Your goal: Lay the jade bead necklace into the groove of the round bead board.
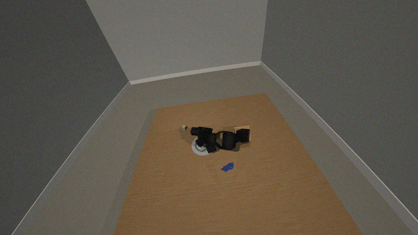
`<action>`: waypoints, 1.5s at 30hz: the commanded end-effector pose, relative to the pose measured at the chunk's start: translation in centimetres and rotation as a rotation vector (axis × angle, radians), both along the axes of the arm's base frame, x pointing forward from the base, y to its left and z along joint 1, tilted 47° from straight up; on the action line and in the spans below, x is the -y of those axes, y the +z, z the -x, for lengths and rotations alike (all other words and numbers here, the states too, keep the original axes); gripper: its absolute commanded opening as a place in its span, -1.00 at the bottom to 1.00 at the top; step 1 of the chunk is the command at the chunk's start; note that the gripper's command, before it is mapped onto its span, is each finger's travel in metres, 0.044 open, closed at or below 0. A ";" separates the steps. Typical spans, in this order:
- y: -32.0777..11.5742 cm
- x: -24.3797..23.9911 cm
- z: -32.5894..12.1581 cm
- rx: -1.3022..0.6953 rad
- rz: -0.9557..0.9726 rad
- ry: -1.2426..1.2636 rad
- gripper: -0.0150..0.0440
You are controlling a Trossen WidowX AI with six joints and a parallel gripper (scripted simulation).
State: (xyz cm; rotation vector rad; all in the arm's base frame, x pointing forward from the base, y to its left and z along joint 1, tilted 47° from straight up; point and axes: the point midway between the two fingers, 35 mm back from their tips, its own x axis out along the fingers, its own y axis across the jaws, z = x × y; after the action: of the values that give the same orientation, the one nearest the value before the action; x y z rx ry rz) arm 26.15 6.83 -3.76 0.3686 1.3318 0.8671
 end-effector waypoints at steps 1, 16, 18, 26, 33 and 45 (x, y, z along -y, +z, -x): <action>0.0 0.0 0.0 0.001 0.000 0.001 -0.49; 0.0 0.0 0.0 0.001 0.000 0.001 -0.49; 0.0 0.0 0.0 0.001 0.000 0.001 -0.49; 0.0 0.0 0.0 0.001 0.000 0.001 -0.49; 0.0 0.0 0.0 0.001 0.000 0.001 -0.49; 0.7 0.2 0.2 -0.008 -0.004 -0.005 -0.49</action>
State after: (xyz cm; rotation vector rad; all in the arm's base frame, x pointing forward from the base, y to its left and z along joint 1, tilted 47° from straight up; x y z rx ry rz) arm 26.00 6.44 -3.50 0.3816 1.3401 0.8639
